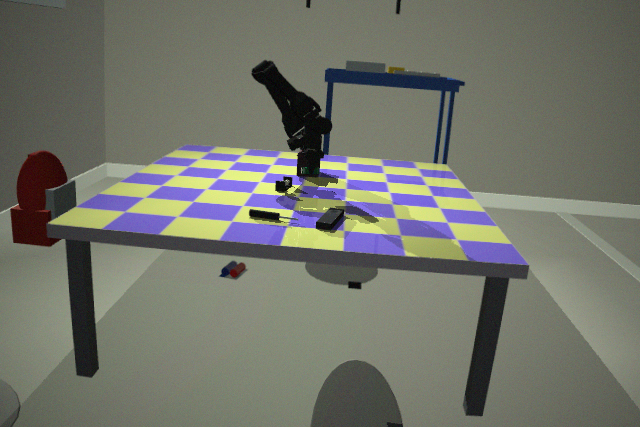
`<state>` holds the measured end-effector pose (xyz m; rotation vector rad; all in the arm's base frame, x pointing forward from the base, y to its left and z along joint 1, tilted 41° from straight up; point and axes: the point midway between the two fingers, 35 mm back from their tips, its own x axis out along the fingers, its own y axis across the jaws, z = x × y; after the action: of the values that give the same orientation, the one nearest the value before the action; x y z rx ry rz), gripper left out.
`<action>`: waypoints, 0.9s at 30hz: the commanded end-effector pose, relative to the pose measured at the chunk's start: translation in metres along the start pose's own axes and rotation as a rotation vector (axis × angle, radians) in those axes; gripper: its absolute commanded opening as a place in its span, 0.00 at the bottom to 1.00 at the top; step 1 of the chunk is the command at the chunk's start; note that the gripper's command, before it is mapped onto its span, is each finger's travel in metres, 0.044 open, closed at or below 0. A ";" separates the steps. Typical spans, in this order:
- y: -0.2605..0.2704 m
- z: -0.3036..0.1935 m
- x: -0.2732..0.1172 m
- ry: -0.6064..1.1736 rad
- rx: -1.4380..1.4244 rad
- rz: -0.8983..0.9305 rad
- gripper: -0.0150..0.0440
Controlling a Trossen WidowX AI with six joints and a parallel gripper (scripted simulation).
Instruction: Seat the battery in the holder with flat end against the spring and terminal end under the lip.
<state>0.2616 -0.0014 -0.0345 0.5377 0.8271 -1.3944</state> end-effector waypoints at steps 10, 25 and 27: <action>-0.003 0.040 -0.008 -0.005 -0.498 0.001 0.40; -0.014 0.085 -0.016 -0.006 -1.084 0.001 0.40; -0.016 0.091 -0.017 -0.005 -1.155 0.003 0.40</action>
<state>0.2649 -0.0566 0.0308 -0.2912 1.4034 -0.7659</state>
